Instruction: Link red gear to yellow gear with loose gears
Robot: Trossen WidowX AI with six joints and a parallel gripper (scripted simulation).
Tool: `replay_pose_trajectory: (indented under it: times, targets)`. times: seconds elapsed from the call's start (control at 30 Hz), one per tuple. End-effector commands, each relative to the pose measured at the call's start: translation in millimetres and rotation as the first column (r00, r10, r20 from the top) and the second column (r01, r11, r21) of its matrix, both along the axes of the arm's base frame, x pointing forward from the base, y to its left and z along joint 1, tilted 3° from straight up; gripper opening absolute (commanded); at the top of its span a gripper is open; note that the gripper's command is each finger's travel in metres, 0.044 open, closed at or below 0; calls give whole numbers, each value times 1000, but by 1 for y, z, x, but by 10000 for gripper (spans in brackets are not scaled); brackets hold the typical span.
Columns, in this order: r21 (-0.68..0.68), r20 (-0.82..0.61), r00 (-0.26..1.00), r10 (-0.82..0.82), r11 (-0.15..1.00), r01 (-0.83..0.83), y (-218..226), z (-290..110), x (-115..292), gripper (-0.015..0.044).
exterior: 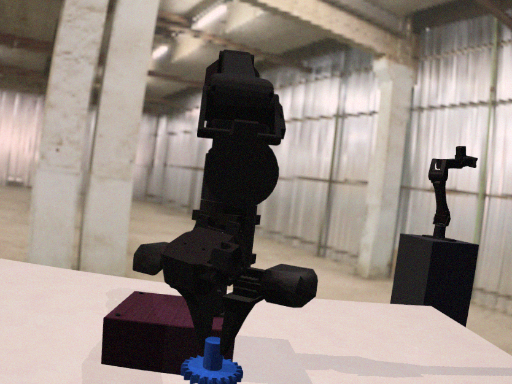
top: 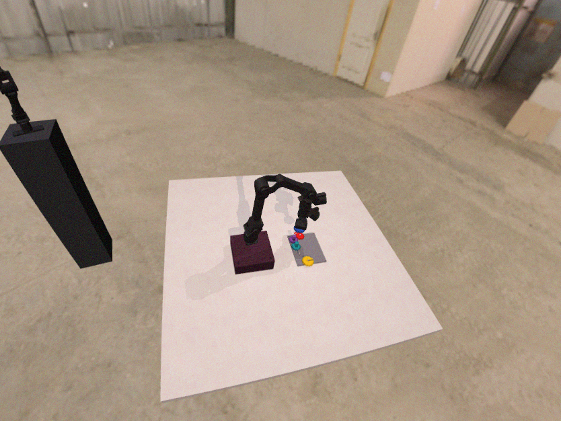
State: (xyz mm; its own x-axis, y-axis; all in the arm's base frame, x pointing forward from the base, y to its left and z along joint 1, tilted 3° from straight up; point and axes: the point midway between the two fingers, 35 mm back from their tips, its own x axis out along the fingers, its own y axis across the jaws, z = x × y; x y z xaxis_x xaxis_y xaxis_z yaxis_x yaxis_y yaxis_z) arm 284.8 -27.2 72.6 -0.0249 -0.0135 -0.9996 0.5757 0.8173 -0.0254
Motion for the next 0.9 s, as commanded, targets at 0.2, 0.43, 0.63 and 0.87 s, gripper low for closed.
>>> replay_pose_trajectory:
  times: [0.2,0.43,0.63,0.87]
  targets:
    - [-6,0,1000,2,1000,-2,-22,-6,-4,0]
    - [-7,-1,1000,2,1000,-2,-36,-11,-7,0]
    - [-8,-3,1000,2,1000,-2,-49,-14,-11,0]
    - [-9,-4,1000,3,1000,-3,-63,-19,-16,0]
